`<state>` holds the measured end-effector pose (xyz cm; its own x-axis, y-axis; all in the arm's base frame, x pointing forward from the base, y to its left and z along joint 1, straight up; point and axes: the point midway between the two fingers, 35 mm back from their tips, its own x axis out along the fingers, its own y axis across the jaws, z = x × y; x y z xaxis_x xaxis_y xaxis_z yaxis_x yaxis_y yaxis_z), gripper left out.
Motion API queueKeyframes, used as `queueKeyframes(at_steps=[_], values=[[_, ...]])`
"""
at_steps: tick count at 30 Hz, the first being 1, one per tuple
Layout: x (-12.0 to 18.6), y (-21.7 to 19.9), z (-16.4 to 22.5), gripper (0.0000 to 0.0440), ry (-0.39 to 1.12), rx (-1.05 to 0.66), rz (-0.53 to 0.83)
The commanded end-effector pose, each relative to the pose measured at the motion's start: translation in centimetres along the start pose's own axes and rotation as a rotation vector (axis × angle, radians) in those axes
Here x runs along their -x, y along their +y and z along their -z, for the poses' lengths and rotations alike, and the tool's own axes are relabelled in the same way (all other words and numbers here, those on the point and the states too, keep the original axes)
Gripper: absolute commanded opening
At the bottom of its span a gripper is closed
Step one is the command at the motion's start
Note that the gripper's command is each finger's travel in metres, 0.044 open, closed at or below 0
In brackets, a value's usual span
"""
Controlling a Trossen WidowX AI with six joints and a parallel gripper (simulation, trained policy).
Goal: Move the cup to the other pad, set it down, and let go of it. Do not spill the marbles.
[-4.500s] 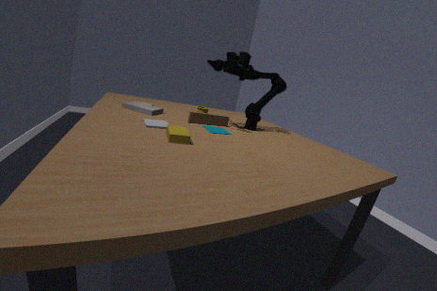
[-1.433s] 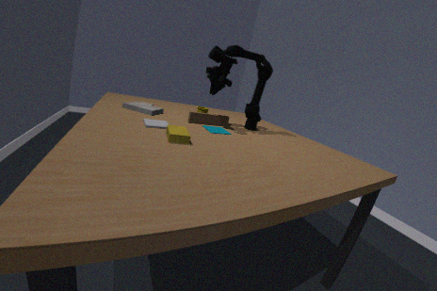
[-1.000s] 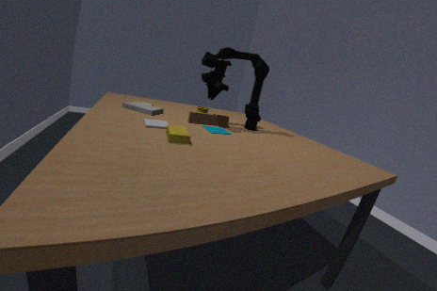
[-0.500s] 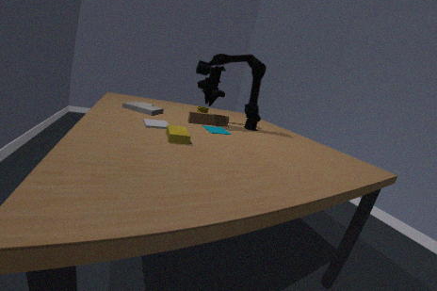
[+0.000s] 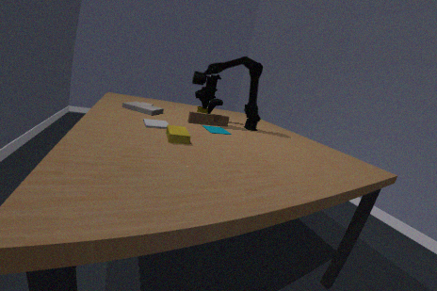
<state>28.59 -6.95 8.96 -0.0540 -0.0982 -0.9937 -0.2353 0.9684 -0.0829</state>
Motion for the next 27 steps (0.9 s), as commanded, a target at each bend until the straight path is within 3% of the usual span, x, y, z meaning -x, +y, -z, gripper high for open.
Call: queueKeyframes(at_steps=[1,4,13,27], values=[[-1.6,0.0,0.3,0.0198,0.018,0.039,-0.006],[-2.6,0.1,0.3,0.02,0.023,0.078,-0.016],[-3.5,-0.1,0.6,0.0,0.033,0.205,-0.02],[-0.2,0.3,0.0,0.0009,-0.005,0.308,-0.03]])
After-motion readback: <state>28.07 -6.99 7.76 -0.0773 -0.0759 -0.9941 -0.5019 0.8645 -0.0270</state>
